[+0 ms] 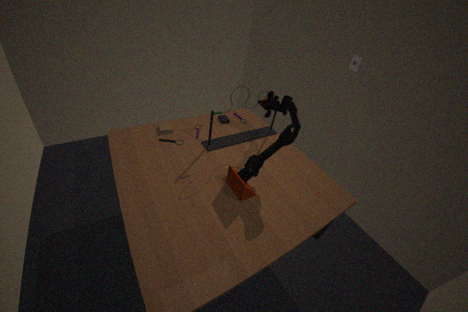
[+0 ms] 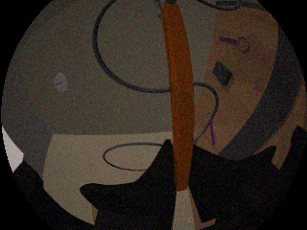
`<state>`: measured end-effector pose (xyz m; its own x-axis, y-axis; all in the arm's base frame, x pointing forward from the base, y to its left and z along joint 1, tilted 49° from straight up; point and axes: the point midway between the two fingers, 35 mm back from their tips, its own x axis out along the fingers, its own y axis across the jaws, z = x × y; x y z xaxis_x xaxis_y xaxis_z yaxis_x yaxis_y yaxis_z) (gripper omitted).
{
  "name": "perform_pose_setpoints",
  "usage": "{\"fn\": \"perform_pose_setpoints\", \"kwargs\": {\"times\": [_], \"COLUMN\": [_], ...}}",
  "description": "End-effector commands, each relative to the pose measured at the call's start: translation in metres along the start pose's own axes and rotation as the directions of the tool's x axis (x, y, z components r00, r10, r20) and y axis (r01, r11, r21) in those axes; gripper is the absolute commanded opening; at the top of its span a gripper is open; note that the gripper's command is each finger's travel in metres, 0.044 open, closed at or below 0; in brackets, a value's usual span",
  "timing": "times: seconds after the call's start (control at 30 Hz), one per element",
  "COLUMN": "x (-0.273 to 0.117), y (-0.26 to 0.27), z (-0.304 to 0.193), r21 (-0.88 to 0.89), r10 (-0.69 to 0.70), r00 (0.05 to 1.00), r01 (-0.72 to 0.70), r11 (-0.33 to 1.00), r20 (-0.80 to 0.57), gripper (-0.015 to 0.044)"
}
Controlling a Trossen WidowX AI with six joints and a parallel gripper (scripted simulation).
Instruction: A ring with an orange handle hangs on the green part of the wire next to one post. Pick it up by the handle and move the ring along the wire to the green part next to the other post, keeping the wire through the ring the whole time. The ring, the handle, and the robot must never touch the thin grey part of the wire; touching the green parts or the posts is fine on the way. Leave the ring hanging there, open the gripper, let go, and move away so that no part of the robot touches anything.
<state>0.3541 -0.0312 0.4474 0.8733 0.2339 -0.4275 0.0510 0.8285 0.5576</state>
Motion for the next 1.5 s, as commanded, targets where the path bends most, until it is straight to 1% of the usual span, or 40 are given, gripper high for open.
{"fn": "perform_pose_setpoints", "kwargs": {"times": [0.0, 0.33, 0.7, 1.07, 1.47], "x": [-0.001, -0.001, -0.003, -0.005, -0.01], "y": [-0.003, -0.014, -0.027, -0.039, -0.049], "z": [0.001, 0.003, 0.007, 0.014, 0.023], "r21": [-0.08, -0.244, -0.42, -0.573, -0.704], "r10": [-0.041, -0.139, -0.243, -0.331, -0.404], "r00": [0.999, 0.99, 0.967, 0.931, 0.881], "r01": [0.042, 0.142, 0.254, 0.356, 0.449], "r11": [0.996, 0.959, 0.871, 0.738, 0.55], "r20": [0.008, 0.033, 0.082, 0.152, 0.247], "gripper": [-0.015, -0.015, -0.015, -0.015, -0.015]}}
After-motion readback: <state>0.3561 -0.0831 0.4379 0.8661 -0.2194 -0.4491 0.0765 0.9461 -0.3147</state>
